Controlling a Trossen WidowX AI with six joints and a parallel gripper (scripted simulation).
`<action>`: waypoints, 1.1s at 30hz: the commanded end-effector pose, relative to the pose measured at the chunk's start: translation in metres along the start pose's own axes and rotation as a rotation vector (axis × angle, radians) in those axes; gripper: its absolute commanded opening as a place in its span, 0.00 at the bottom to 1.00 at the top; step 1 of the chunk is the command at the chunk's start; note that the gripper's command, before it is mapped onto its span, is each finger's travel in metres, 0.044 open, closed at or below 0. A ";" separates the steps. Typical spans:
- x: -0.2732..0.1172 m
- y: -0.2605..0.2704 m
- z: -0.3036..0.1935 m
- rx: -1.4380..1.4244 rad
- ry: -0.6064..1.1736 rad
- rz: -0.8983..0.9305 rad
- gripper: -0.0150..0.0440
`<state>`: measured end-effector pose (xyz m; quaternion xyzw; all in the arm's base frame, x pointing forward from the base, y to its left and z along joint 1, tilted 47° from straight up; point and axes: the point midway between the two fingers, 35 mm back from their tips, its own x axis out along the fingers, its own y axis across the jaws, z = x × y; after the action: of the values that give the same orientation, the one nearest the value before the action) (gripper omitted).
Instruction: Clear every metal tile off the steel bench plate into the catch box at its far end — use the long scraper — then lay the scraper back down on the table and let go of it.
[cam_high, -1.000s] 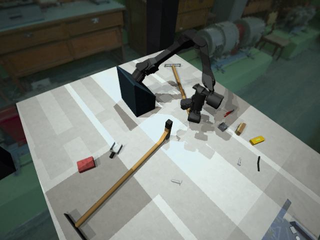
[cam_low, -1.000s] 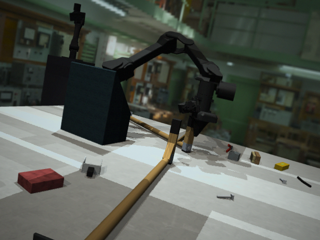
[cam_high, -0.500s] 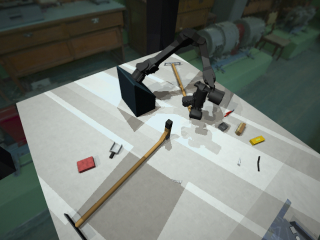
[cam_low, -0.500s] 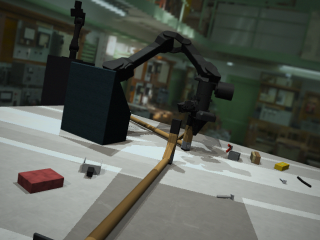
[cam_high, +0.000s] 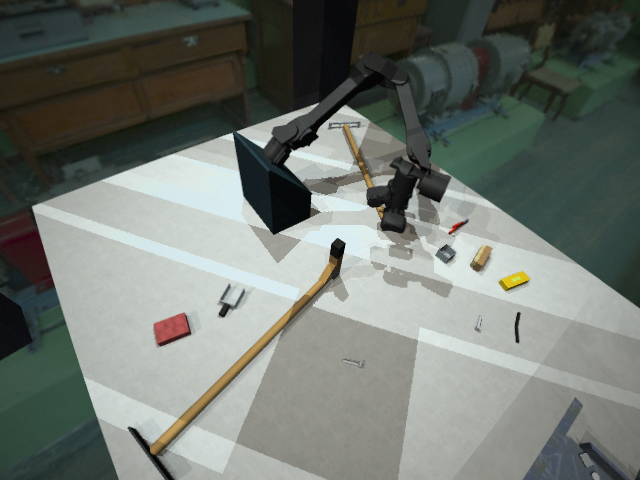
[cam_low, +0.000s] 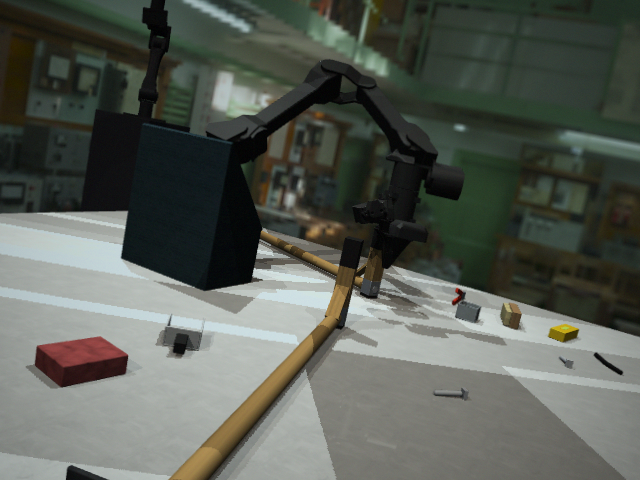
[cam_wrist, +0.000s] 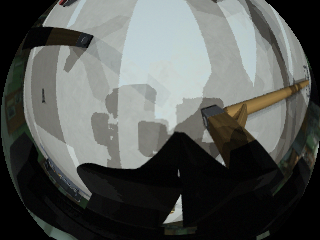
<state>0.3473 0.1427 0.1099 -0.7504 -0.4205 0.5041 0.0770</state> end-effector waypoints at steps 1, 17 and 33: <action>0.000 -0.012 0.000 -0.006 0.001 -0.005 0.25; -0.001 -0.039 0.000 -0.011 0.003 -0.006 0.25; -0.002 -0.066 0.002 -0.016 0.008 -0.009 0.25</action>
<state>0.3164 0.1768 0.1405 -0.7516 -0.4234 0.5001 0.0755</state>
